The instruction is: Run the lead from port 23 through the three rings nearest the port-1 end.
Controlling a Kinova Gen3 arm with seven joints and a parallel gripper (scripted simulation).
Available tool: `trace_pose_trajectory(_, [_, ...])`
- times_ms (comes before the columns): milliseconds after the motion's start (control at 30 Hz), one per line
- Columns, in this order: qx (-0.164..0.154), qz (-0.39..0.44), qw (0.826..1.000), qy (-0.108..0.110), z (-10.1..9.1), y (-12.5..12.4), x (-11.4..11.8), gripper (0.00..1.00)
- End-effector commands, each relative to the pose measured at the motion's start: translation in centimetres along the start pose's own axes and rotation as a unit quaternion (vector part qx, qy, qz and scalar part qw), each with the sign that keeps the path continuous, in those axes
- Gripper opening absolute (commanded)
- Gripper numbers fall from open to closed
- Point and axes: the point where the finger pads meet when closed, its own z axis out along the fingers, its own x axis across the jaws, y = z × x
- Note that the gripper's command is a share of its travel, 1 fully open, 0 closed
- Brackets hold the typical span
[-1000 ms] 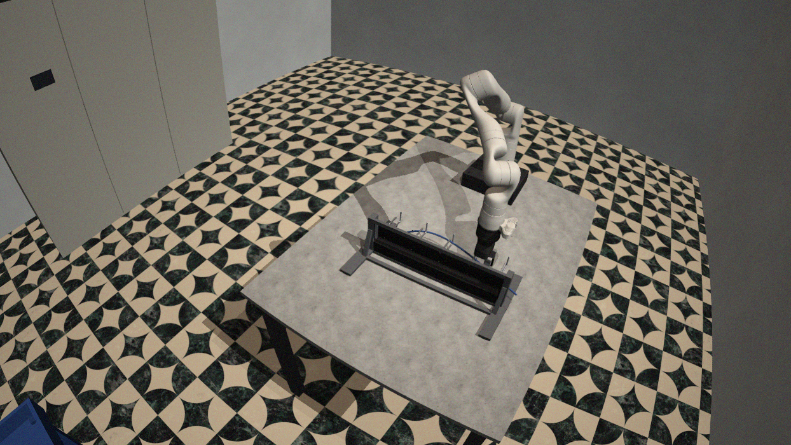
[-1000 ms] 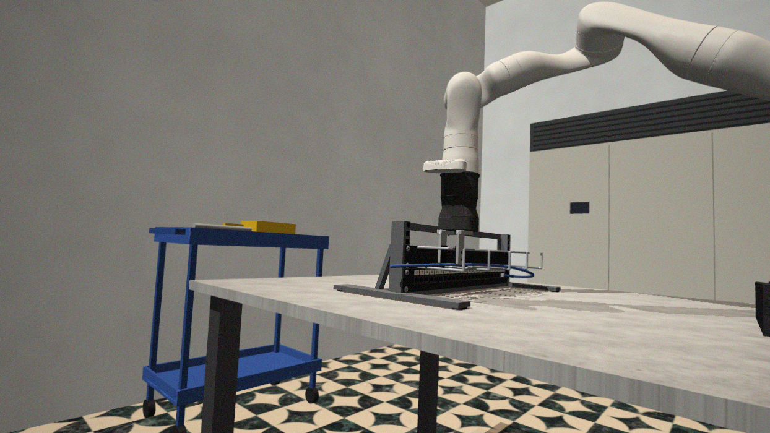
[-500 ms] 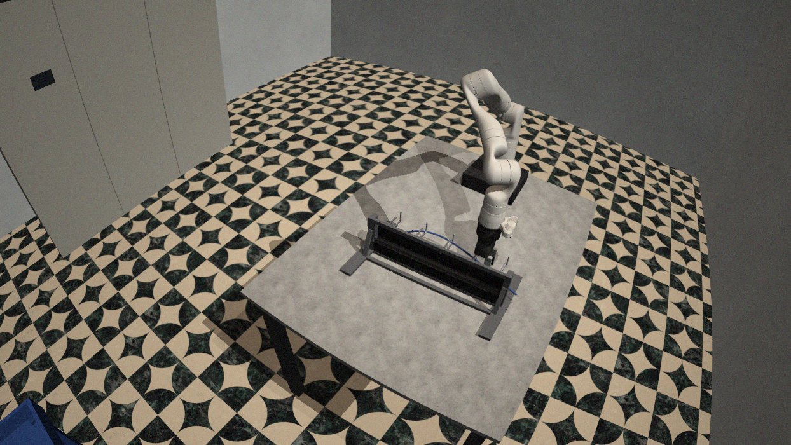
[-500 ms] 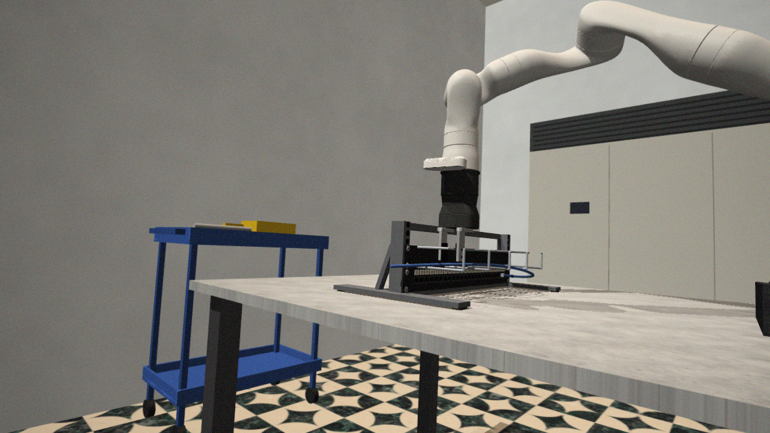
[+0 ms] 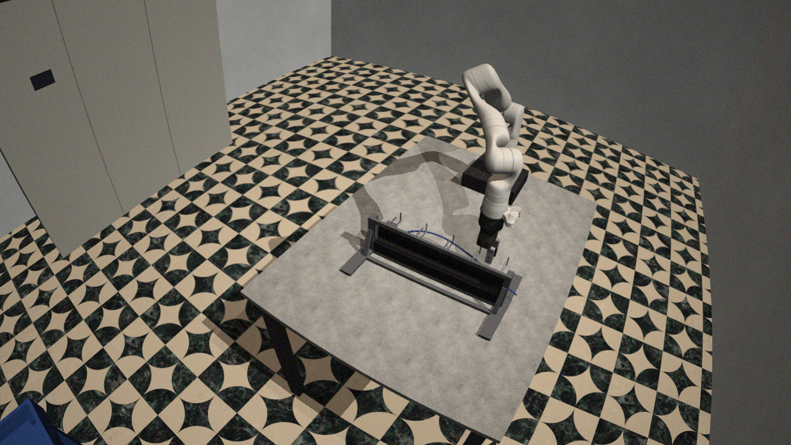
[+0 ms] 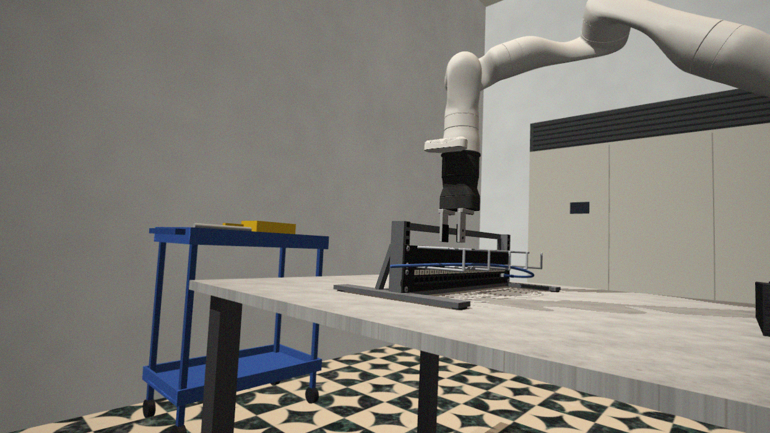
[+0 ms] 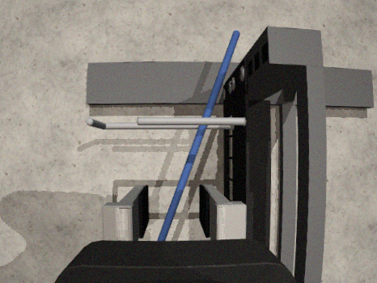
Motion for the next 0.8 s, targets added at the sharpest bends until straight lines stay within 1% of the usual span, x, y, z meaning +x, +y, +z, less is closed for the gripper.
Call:
trace_pose_trajectory(0, [0.000, 0.001, 1.000, 0.005, -0.9, 0.0, 0.3, 0.67])
trace_pose_trajectory(200, [0.000, 0.001, 1.000, 0.005, -2.6, 0.0, 0.2, 0.67])
trace_pose_trajectory(367, [0.000, 0.001, 1.000, 0.005, -3.5, 0.0, 0.2, 0.67])
trace_pose_trajectory(733, [0.000, 0.001, 1.000, 0.005, -3.9, 0.0, 0.2, 0.67])
trace_pose_trajectory(767, [0.000, 0.001, 1.000, 0.005, -3.9, 0.0, 0.2, 0.00])
